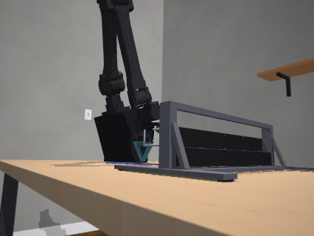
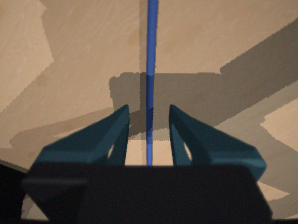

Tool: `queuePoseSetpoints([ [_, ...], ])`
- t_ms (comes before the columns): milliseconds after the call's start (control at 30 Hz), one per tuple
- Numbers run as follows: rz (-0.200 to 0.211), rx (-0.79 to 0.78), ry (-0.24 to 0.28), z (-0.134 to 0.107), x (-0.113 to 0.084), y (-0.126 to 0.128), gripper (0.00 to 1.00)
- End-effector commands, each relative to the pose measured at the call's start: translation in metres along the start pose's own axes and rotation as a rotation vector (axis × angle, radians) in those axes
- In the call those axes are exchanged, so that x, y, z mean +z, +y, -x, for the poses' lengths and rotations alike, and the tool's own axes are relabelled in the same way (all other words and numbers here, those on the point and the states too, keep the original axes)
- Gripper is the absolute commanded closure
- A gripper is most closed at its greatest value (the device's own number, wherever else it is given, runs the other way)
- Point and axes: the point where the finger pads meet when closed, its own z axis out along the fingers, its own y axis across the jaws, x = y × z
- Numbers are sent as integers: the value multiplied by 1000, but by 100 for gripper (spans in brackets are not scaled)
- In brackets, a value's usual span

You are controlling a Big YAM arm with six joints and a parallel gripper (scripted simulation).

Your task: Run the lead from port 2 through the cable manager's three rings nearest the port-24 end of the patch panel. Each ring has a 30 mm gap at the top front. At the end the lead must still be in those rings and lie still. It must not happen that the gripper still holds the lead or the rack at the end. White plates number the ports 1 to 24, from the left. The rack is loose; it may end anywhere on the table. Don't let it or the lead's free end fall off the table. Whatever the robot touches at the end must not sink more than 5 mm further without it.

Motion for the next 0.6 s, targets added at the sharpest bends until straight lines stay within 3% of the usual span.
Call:
queuePoseSetpoints([
  [0, -6, 11, -11, 0, -1, -7, 67],
  [567, 0, 6, -6, -1, 4, -3, 67],
])
